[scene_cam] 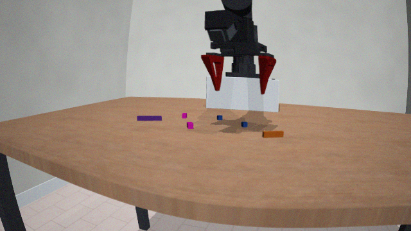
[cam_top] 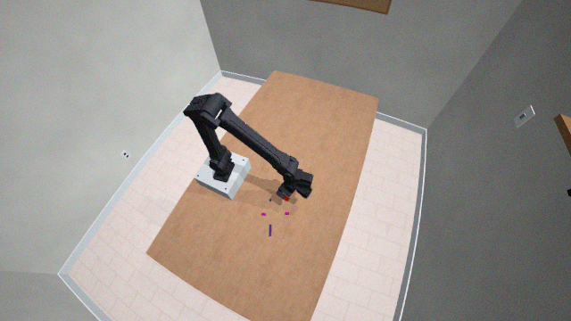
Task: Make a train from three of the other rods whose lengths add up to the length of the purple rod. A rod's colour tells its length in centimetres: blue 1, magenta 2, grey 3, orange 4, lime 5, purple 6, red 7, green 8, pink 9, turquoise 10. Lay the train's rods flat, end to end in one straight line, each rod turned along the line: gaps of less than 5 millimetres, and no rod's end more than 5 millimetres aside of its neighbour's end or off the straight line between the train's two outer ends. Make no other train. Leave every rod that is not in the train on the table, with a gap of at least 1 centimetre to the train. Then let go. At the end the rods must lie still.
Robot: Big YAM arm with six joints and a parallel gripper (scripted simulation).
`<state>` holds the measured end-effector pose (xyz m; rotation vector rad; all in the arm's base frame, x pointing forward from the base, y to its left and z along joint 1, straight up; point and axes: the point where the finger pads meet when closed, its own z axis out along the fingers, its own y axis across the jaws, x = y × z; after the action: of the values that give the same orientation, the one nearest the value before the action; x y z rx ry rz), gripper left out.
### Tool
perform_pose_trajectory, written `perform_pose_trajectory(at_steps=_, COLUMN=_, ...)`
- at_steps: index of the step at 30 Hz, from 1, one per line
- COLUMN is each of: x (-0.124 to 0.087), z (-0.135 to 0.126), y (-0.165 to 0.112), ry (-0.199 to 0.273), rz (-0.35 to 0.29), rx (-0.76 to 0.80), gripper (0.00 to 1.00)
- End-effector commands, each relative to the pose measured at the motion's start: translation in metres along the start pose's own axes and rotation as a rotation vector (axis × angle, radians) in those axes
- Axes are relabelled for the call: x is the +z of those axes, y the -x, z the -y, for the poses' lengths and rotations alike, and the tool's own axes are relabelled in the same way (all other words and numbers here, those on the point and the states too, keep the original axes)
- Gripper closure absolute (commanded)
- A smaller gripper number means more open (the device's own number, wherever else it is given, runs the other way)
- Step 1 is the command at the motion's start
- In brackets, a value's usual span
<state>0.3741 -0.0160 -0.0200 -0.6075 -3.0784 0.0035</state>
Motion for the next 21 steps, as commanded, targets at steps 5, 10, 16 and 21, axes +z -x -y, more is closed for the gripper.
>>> perform_pose_trajectory(at_steps=5, x=-0.009, z=0.017, y=0.011, ry=0.014, rz=0.044, rx=-0.209, gripper=0.0)
perform_pose_trajectory(at_steps=10, x=-0.007, z=0.018, y=0.01, ry=0.013, rz=0.037, rx=-0.229, gripper=0.0)
perform_pose_trajectory(at_steps=16, x=-0.007, z=0.016, y=0.01, ry=0.012, rz=0.037, rx=-0.235, gripper=0.0)
perform_pose_trajectory(at_steps=21, x=-0.007, z=0.016, y=0.01, ry=0.012, rz=0.037, rx=-0.235, gripper=0.0)
